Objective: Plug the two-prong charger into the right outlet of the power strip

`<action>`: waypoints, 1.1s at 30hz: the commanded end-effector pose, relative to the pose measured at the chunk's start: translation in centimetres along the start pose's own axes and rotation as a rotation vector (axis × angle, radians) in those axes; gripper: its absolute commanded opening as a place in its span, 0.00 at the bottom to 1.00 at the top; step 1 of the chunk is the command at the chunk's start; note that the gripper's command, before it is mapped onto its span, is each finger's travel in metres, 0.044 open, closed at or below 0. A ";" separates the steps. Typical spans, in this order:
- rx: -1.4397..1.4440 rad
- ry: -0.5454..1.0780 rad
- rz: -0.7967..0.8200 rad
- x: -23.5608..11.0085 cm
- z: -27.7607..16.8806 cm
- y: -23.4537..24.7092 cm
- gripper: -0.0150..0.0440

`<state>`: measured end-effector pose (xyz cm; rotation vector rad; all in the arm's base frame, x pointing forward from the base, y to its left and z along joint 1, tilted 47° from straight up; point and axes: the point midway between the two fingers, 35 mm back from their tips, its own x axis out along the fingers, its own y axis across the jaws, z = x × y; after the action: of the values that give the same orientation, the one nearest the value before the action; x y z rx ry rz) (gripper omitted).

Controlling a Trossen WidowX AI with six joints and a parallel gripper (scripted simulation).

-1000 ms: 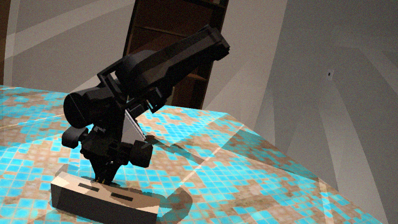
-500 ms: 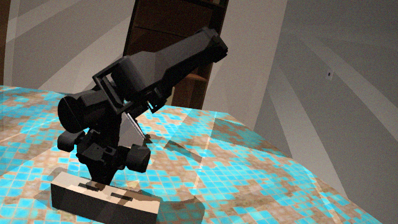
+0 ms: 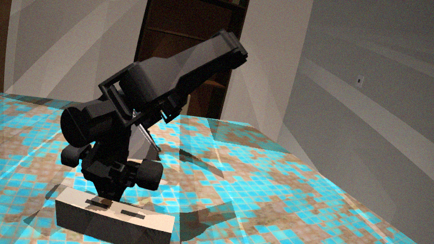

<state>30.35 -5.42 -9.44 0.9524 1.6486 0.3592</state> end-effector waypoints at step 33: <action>0.006 0.002 0.005 0.0 0.8 0.1 0.25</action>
<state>31.11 -5.60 -9.63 0.9523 1.6483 0.3593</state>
